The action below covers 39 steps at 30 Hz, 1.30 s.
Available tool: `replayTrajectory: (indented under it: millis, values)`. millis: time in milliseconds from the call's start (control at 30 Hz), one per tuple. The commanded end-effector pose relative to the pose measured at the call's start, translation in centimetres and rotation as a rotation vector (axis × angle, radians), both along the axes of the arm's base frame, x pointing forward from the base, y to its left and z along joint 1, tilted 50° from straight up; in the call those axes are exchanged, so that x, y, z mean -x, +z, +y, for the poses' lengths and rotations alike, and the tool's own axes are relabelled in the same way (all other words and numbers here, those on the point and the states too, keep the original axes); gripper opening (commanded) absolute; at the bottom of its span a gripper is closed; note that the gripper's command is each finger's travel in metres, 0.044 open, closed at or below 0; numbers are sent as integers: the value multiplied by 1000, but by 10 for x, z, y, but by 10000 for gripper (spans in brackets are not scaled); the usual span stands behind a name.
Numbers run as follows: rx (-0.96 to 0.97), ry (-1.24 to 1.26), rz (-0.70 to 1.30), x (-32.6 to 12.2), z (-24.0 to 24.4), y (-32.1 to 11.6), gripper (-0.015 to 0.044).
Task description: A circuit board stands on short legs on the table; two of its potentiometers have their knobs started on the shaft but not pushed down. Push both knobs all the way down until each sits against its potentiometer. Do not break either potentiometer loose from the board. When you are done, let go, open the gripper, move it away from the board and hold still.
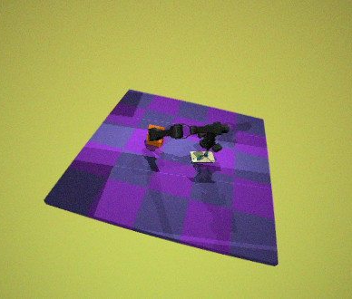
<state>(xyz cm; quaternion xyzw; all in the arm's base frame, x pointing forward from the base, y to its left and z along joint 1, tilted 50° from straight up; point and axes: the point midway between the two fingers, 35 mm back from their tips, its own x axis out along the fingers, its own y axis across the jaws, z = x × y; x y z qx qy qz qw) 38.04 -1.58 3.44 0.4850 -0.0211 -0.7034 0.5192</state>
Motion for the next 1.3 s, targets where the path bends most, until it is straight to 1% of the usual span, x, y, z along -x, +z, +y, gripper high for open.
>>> replayTrajectory:
  millis: [0, 1267]
  values:
    - [12, -36, -2, -2, -17, -9, 0]
    - [12, -36, -2, -2, -18, -10, 0]
